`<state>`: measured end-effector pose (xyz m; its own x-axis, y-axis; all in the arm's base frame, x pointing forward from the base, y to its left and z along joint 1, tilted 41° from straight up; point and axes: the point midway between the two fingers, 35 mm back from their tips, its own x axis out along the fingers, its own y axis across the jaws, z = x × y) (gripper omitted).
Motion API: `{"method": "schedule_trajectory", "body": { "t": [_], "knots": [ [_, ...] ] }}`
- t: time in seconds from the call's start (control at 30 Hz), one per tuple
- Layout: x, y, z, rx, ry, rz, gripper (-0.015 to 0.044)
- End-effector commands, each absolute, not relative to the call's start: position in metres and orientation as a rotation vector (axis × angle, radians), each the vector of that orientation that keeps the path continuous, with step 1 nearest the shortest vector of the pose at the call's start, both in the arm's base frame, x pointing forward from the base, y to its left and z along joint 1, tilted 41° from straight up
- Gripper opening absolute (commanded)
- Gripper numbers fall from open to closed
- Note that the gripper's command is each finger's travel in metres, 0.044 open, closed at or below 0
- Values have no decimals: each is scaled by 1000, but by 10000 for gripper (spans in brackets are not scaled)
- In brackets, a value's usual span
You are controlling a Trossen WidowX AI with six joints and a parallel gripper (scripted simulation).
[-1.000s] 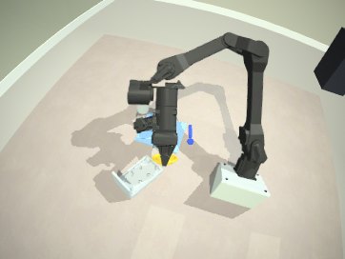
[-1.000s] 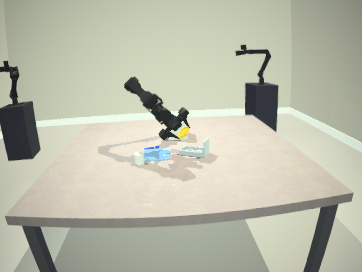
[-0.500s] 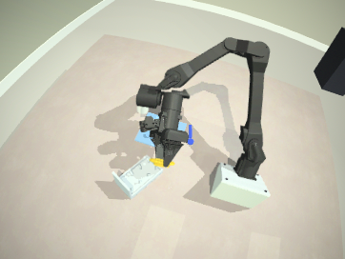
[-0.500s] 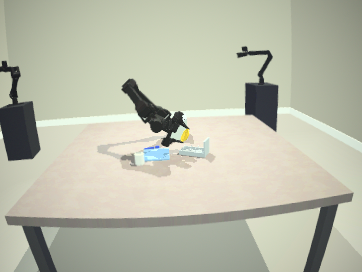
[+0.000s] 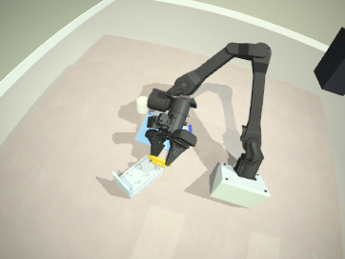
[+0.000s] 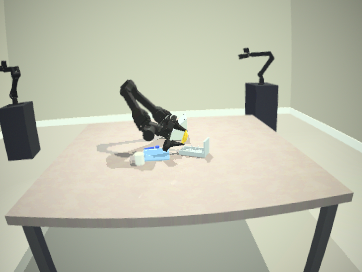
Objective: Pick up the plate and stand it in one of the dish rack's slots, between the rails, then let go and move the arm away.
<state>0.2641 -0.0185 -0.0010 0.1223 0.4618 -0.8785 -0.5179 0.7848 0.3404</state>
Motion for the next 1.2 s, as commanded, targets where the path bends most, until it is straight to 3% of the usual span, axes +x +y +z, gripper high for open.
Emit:
{"method": "schedule_trajectory", "body": {
  "t": [0.0, 0.83, 1.17],
  "knots": [
    [263, -22, 0, -106, 1138, 776, 0],
    [254, -49, 14, -570, 469, 869, 0],
    [253, -50, 14, -585, 452, 866, 0]
  ]
}}
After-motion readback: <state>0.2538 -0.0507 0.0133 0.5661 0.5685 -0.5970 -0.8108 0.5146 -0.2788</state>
